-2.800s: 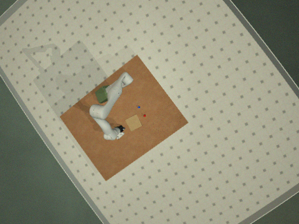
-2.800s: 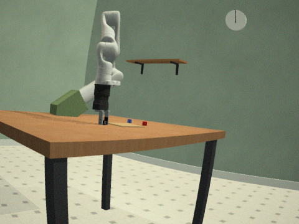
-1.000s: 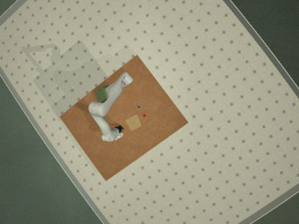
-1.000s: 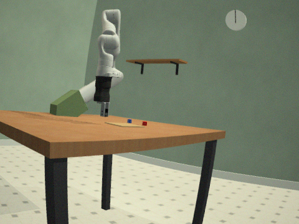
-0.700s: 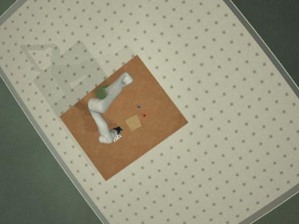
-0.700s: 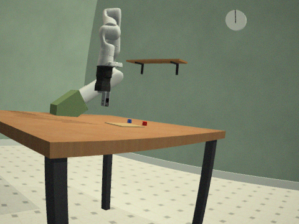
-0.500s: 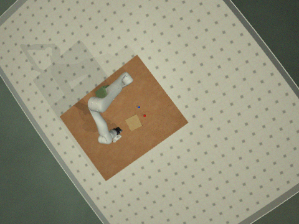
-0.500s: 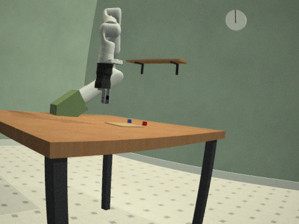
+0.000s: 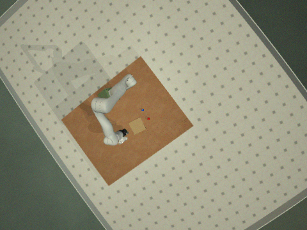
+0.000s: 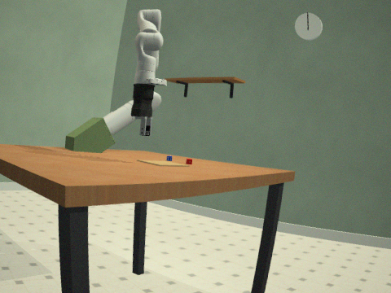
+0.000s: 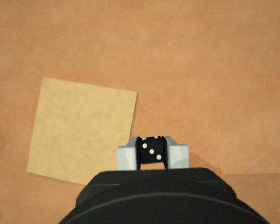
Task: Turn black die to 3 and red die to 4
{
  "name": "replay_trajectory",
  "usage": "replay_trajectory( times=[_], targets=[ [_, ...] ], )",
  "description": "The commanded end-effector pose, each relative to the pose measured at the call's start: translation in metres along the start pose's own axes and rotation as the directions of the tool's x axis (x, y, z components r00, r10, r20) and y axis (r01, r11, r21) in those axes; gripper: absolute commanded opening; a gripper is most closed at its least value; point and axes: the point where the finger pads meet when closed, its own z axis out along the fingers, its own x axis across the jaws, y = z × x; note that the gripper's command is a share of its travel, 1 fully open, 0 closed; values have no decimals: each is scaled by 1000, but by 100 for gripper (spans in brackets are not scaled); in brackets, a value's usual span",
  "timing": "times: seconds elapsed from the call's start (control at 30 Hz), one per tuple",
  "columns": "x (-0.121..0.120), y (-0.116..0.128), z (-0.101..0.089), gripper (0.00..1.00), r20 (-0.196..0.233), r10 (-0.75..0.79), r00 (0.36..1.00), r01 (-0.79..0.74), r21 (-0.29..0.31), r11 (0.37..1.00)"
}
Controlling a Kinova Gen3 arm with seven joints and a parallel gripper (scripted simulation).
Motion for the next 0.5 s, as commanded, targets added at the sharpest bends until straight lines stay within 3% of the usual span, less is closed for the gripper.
replay_trajectory(
  times=[0.0,0.1,0.2,0.47],
  targets=[
    [-37,3,-9,40,-16,14,1000,-14,-6,1000],
    [-76,10,-8,40,-17,64,998,-64,-9,998],
    [-99,17,-6,40,-20,97,995,-98,-14,995],
    [-103,18,-5,40,-21,105,994,-105,-15,994]
  ],
)
